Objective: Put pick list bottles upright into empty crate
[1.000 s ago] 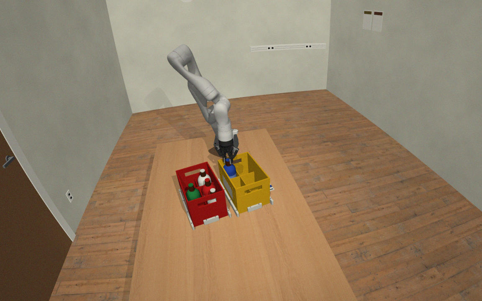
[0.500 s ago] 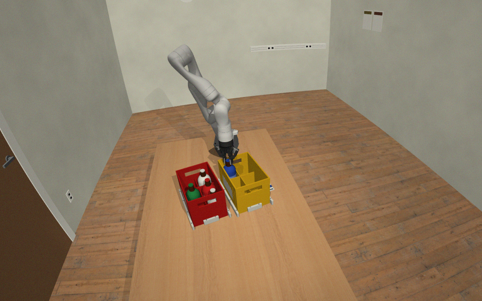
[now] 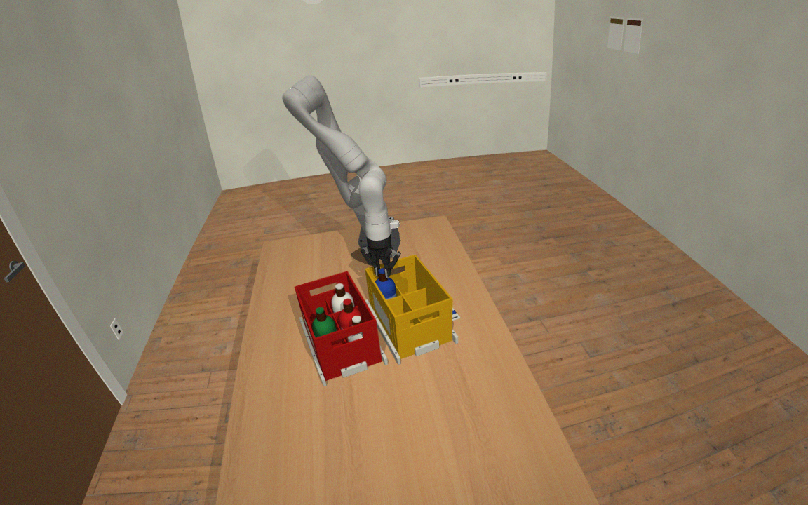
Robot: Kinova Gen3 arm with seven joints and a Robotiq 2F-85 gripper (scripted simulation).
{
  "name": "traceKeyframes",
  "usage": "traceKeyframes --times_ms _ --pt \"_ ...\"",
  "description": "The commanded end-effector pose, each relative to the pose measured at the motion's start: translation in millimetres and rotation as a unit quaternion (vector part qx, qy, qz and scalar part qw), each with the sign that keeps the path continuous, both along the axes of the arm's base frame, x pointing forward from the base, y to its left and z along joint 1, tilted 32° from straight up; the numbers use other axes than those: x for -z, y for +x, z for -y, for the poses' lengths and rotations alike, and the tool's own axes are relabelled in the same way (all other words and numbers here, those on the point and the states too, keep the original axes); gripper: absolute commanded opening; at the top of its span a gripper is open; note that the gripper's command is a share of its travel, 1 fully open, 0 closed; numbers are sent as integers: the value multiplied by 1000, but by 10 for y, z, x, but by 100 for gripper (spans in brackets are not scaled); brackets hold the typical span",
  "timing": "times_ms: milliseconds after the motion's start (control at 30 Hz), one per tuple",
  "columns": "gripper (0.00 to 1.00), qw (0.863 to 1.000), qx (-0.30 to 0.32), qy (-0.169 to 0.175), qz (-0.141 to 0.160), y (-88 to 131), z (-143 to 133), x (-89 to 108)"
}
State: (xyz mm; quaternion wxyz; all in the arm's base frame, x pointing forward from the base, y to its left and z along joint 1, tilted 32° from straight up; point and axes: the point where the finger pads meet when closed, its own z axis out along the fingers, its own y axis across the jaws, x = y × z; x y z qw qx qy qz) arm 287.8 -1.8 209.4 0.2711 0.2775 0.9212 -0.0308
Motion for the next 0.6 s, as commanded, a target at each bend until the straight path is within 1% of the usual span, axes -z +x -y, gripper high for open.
traceKeyframes --times_ms 0,567 --pt "10 1000 0 0 1 3 -1 -1" --pt "10 1000 0 0 1 40 14 64"
